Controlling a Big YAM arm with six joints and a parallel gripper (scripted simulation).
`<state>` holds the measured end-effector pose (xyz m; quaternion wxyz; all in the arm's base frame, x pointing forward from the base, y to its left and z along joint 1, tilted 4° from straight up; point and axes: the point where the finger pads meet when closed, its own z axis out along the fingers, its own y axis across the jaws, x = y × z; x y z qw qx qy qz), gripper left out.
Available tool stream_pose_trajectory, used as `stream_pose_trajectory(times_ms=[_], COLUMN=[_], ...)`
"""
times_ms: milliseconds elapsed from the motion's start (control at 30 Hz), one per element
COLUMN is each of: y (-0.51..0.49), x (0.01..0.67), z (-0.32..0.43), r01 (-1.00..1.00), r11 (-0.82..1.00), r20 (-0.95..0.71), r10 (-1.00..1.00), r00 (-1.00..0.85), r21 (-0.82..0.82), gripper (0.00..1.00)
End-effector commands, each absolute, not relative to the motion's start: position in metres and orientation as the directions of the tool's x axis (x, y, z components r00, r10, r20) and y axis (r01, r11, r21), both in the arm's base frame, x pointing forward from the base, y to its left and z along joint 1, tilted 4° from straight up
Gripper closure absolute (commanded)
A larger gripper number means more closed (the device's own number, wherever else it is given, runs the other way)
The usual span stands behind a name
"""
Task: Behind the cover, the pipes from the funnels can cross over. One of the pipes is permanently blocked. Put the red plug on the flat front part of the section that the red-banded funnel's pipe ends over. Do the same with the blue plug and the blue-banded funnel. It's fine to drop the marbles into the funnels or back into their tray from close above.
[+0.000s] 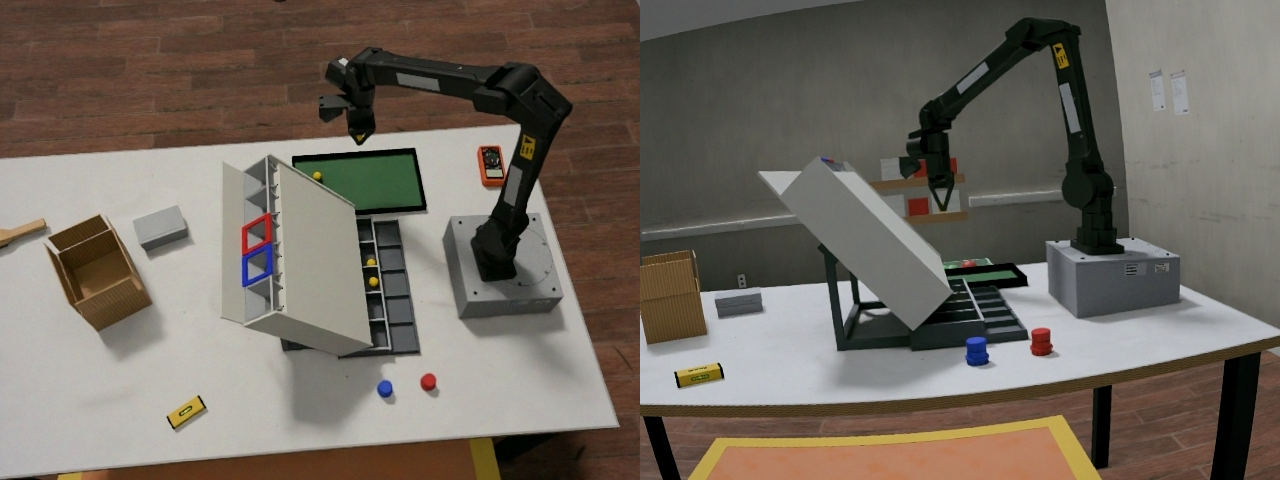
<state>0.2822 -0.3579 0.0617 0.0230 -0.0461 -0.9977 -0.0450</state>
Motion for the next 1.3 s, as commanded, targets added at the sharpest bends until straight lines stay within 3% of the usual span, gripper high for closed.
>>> stream_pose_trajectory(times_ms=[0,867,1267], y=[-0.332,-0.175,-0.137], x=[0.303,0.385,0.402], z=[0.094,0.224,0.252], r01=[0.079,0.062,0.069], r11=[0.995,0.998,0.997], r20=[-0.01,-0.295,-0.35], r10=[0.08,0.069,0.077], r00=[-0.997,-0.953,-0.934], r21=[0.053,0.032,0.035], gripper=[1.0,1.0,1.0])
